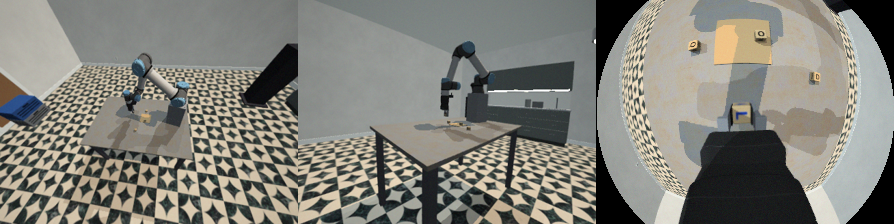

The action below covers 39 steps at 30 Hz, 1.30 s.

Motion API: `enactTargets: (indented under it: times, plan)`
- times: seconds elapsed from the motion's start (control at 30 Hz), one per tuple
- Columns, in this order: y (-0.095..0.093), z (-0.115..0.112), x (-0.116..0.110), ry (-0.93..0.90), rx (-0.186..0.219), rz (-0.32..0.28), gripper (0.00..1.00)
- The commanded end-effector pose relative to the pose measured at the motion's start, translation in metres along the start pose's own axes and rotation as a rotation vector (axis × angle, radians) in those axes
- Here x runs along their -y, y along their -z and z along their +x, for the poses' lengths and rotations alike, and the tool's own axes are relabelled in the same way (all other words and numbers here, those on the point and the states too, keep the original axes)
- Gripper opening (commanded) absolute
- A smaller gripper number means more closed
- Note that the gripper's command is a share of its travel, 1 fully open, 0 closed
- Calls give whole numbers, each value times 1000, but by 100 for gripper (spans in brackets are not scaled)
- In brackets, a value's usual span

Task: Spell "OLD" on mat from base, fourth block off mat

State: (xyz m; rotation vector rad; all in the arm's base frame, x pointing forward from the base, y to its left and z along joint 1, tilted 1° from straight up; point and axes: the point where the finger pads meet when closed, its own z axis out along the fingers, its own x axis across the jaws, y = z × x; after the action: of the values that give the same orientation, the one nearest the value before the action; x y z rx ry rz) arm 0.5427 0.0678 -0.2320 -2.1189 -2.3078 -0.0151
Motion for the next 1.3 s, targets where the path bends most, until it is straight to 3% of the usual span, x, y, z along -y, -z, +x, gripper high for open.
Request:
enactTargets:
  times: [0.0,1.27]
  plan:
    - [-1,-1,16,-139,0,-1,49]
    - [1,3,115,-1050,-1,-1,49]
